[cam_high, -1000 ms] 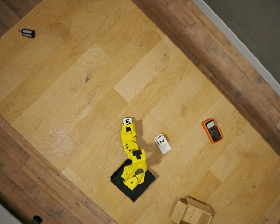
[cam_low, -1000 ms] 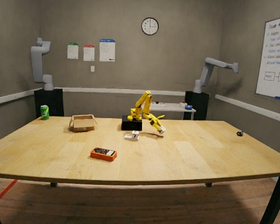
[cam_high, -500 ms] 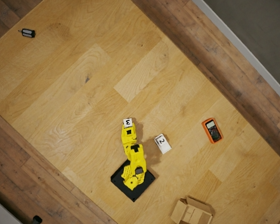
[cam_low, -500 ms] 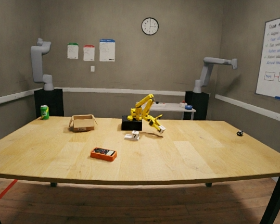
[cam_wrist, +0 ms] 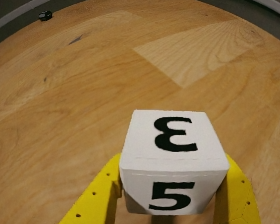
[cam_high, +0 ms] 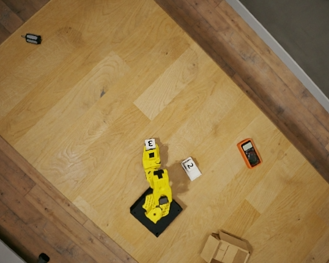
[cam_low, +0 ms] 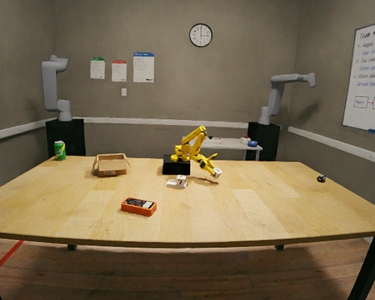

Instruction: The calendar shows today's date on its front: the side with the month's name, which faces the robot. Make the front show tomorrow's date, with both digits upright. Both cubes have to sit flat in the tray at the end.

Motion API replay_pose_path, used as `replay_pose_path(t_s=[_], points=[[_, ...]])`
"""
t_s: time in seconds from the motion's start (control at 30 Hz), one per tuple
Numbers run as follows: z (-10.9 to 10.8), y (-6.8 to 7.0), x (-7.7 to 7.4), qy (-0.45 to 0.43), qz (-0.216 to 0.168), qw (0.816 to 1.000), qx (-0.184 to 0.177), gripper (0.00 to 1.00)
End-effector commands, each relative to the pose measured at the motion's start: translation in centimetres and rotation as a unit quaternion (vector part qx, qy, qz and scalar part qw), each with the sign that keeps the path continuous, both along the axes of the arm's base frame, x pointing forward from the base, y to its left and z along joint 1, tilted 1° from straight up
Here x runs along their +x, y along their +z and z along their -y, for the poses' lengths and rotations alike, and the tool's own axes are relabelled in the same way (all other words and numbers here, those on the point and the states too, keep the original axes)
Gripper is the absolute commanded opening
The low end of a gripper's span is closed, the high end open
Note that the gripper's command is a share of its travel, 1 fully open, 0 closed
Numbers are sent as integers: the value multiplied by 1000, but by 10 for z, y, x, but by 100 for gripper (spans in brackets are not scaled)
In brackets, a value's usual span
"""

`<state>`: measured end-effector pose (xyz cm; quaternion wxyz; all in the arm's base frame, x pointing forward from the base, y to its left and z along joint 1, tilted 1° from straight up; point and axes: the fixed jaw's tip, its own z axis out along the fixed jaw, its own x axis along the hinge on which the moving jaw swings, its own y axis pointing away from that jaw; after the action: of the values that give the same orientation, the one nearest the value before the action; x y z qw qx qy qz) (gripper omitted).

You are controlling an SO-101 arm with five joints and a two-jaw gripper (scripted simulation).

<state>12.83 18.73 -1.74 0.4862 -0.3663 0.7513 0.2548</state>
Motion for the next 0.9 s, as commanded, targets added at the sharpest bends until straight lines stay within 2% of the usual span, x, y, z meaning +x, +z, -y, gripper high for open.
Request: replay_pose_path(t_s=[0.0, 0.87], points=[[0, 1, 2, -2, 7, 1000, 2, 0], [3, 0, 6, -8, 15, 1000, -5, 0]])
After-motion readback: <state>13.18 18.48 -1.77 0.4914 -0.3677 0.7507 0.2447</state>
